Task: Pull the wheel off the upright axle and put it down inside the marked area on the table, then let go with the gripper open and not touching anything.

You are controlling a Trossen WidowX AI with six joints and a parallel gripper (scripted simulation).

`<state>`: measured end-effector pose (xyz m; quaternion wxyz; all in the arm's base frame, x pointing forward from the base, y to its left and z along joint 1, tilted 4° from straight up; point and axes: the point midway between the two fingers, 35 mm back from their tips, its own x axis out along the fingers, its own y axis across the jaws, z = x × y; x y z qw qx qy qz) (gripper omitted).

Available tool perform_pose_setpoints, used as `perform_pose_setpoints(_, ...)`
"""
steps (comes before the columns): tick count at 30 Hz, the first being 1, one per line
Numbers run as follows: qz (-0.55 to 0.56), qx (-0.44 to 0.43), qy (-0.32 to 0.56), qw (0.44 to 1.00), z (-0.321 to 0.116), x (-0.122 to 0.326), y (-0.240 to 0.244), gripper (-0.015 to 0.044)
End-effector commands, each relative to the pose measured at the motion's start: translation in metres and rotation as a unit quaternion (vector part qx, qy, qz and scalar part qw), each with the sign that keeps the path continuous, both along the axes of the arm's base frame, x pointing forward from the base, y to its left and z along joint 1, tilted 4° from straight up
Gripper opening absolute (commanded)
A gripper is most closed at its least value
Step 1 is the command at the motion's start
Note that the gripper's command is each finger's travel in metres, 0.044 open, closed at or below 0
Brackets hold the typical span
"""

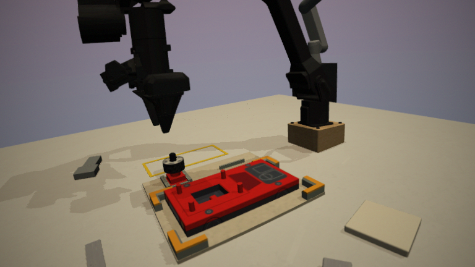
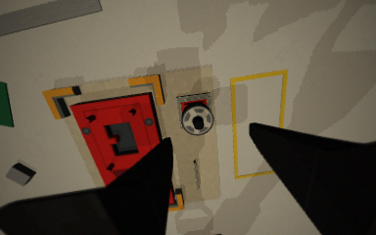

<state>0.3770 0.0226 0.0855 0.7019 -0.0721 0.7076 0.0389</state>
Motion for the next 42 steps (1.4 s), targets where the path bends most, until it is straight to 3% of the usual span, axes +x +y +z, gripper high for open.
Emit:
perform_pose_setpoints(1,-0.006,-0.003,0.007,1.0,-0.001,-0.008,0.0,0.03)
perform_pose_setpoints(9,-0.006,-0.003,0.007,1.0,-0.008,-0.011,0.0,0.03)
perform_pose_setpoints(21,-0.006,-0.003,0.007,1.0,-0.075,-0.014,-0.002,0.03)
perform_pose_setpoints(32,-0.006,-0.003,0.007,1.0,-0.076,-0.014,-0.001,0.03)
perform_pose_setpoints(36,-0.005,-0.001,0.004,1.0,-0.073,-0.012,-0.001,0.0195)
perform_pose_setpoints(42,-0.005,-0.001,0.004,1.0,-0.073,-0.012,-0.001,0.0155)
